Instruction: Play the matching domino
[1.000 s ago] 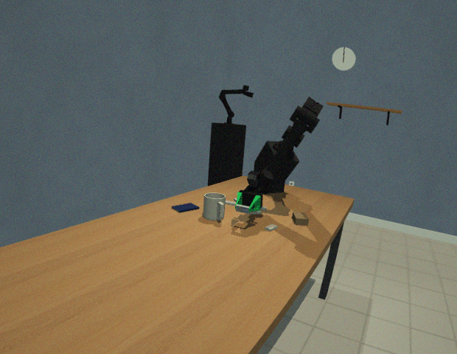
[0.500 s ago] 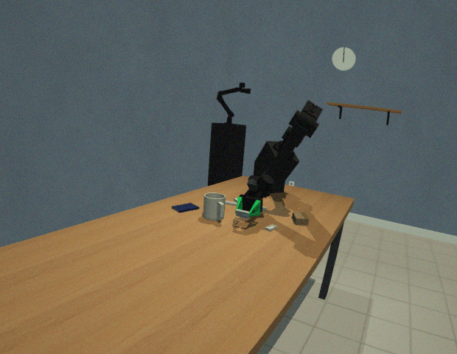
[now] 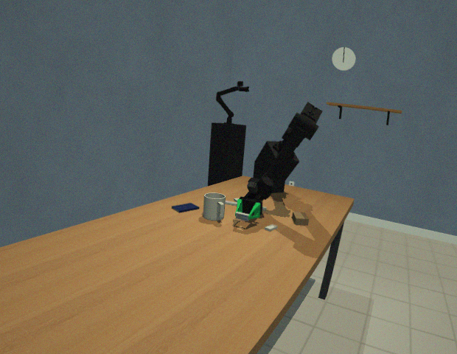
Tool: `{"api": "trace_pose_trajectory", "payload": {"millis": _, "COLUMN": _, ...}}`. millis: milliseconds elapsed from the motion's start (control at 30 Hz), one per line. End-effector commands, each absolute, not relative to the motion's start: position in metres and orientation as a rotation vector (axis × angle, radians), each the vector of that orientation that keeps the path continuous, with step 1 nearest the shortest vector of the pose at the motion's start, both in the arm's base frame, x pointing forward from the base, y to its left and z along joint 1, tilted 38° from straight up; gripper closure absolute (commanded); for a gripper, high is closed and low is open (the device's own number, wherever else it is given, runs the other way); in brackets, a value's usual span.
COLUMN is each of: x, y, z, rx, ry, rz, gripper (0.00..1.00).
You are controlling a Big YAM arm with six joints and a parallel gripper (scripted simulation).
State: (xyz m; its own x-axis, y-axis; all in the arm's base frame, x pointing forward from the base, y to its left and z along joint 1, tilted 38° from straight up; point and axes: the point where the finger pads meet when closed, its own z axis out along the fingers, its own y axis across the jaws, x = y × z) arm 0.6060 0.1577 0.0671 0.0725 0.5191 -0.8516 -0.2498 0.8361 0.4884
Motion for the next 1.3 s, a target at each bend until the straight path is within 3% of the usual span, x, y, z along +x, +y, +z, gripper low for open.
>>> {"api": "trace_pose_trajectory", "payload": {"millis": 0, "x": 0.607, "y": 0.1563, "z": 0.0696, "rx": 0.235, "ry": 1.36, "rz": 0.584, "gripper": 0.47}}
{"api": "trace_pose_trajectory", "payload": {"millis": 1267, "x": 0.6111, "y": 0.1588, "z": 0.0646, "rx": 0.231, "ry": 1.336, "rz": 0.584, "gripper": 0.47}}
